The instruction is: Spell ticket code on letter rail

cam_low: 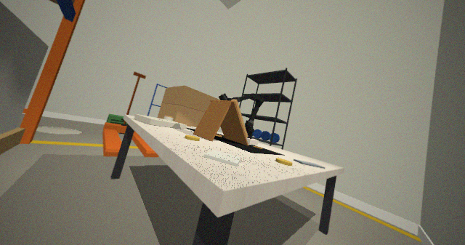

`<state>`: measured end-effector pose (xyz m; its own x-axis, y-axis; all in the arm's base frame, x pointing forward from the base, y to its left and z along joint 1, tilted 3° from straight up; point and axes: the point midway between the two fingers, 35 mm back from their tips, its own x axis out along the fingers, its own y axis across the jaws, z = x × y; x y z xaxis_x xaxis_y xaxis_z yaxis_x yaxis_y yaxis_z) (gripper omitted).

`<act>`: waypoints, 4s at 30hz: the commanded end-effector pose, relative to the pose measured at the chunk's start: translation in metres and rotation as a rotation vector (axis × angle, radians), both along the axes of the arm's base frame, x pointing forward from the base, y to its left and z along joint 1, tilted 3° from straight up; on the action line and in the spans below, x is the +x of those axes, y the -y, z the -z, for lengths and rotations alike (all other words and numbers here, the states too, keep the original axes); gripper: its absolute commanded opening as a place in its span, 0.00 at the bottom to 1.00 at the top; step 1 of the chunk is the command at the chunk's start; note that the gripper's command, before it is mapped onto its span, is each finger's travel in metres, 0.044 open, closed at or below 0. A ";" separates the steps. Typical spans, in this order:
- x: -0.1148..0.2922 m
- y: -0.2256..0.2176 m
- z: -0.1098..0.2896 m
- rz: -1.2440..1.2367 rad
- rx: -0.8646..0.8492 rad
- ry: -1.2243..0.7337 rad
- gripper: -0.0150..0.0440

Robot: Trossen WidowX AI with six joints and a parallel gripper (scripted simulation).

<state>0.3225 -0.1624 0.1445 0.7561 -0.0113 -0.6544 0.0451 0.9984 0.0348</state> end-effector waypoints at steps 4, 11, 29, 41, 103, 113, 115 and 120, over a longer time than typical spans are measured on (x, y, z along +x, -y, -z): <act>-0.002 -0.005 0.003 0.005 0.005 -0.007 0.25; -0.001 -0.008 0.003 0.005 0.005 -0.007 0.25; -0.001 -0.017 0.002 0.005 0.006 -0.006 0.25; 0.000 -0.023 0.002 0.005 0.007 -0.006 0.25; 0.001 -0.054 0.001 0.005 0.009 -0.006 0.25; 0.002 -0.059 0.000 0.005 0.010 -0.006 0.25; 0.002 -0.060 0.000 0.005 0.010 -0.006 0.25; 0.002 -0.063 0.000 0.005 0.010 -0.006 0.25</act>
<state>0.3252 -0.1015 0.1460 0.7550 -0.0066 -0.6557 0.0453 0.9981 0.0421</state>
